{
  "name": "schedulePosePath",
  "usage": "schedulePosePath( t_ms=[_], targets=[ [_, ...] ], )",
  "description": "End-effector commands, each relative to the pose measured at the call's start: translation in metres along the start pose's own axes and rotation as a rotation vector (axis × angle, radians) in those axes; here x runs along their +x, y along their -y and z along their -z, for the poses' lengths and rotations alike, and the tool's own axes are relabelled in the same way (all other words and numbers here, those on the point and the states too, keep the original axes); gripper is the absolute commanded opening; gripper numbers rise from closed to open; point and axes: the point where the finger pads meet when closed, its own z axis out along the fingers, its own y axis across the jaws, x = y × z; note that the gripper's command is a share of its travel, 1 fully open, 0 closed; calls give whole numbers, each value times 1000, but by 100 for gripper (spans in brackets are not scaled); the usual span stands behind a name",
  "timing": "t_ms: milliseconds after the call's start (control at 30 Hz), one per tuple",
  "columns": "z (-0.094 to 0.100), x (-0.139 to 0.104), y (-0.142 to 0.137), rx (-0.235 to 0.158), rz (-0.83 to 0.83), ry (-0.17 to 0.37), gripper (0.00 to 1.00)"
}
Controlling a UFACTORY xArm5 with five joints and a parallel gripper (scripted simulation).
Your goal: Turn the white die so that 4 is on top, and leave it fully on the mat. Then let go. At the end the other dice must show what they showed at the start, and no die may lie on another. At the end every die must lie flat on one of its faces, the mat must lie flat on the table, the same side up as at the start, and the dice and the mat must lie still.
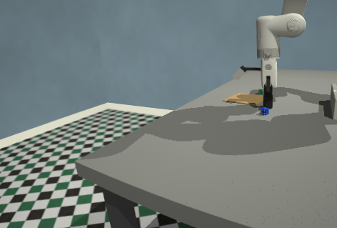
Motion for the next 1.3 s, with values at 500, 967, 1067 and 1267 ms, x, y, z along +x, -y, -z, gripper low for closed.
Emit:
schedulePosePath(
  t_ms=[500, 967, 1067, 1267],
  targets=[
    [1, 1, 0, 0, 0, -3, 15],
    [1, 1, 0, 0, 0, -3, 15],
    [7, 1, 0, 0, 0, -3, 15],
    [41, 1, 0, 0, 0, -3, 15]
  ],
)
